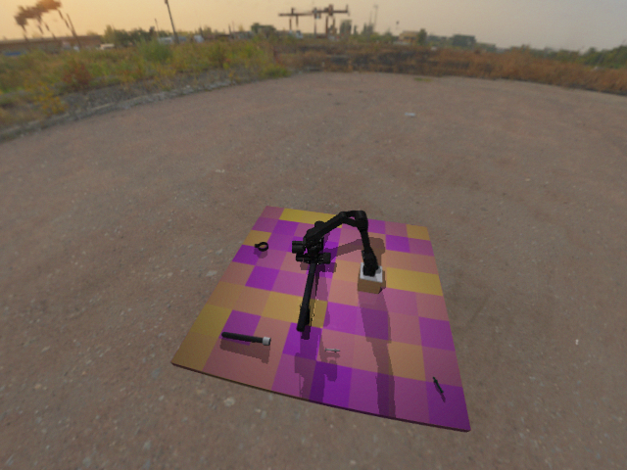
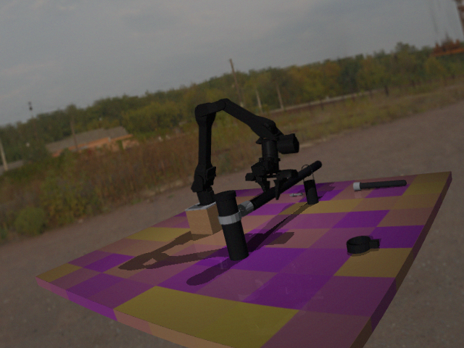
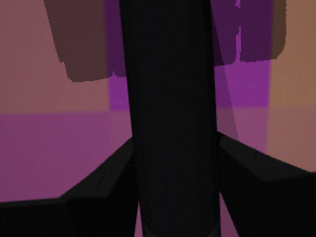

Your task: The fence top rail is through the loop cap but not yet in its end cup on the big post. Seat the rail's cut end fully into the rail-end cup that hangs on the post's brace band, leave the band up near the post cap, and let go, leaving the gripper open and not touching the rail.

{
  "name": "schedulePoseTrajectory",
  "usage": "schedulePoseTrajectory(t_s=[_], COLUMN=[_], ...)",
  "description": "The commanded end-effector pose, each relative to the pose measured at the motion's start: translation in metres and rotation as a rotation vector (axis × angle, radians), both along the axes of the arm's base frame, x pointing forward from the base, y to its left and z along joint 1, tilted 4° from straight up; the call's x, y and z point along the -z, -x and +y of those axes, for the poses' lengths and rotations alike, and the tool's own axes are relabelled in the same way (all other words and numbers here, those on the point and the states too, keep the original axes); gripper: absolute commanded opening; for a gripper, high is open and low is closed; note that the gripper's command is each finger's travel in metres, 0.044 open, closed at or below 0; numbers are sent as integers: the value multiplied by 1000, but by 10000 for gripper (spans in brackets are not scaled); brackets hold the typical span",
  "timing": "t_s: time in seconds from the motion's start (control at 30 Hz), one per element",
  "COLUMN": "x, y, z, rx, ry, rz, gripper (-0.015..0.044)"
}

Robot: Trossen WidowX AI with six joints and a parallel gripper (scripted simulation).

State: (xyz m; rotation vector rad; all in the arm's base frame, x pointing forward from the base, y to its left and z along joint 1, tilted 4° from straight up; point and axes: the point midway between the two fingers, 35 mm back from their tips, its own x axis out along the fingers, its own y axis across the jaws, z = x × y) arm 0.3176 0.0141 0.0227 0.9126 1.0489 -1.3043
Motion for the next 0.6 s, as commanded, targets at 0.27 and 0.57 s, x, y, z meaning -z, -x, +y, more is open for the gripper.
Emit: schedulePoseTrajectory(t_s=[0.27, 0.57], x=[-6, -3], y=[-7, -5], z=[-6, -19], rx=[1, -3], ry=[6, 1], rz=[-11, -1], gripper=[0, 0])
